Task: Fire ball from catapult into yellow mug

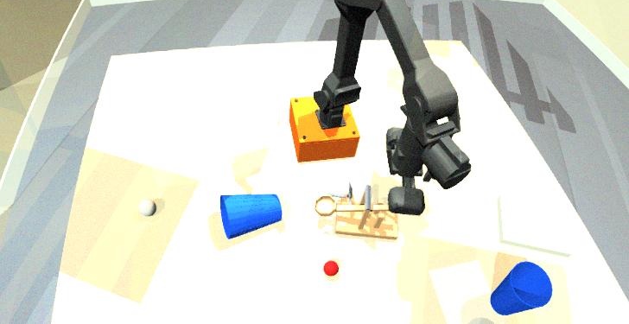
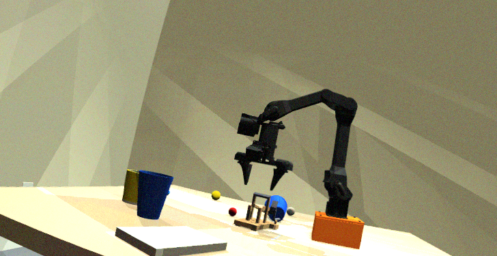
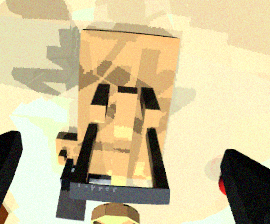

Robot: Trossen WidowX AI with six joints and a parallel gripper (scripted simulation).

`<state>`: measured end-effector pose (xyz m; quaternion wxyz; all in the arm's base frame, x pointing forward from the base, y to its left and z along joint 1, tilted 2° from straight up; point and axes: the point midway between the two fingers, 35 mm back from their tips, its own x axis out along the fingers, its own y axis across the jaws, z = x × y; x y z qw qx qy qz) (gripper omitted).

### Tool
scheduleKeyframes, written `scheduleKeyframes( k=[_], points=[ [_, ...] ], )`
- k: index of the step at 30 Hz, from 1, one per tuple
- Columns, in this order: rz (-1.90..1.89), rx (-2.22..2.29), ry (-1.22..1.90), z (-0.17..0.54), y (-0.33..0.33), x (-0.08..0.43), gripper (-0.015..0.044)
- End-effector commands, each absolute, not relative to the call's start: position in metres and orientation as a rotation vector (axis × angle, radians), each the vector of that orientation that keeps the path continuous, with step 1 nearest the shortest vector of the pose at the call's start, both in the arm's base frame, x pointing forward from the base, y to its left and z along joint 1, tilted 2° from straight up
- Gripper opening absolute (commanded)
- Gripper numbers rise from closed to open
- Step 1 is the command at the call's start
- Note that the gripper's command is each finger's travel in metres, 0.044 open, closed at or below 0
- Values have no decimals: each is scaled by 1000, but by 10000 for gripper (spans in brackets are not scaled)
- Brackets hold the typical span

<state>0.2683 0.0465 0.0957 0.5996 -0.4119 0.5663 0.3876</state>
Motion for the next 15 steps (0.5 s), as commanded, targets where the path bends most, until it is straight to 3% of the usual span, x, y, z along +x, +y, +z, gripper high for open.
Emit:
scheduleKeyframes(
  k=[1,15],
  points=[
    [904,-966,1320,74,44,269,440],
    [904,-966,1320,40,44,271,440]
  ],
)
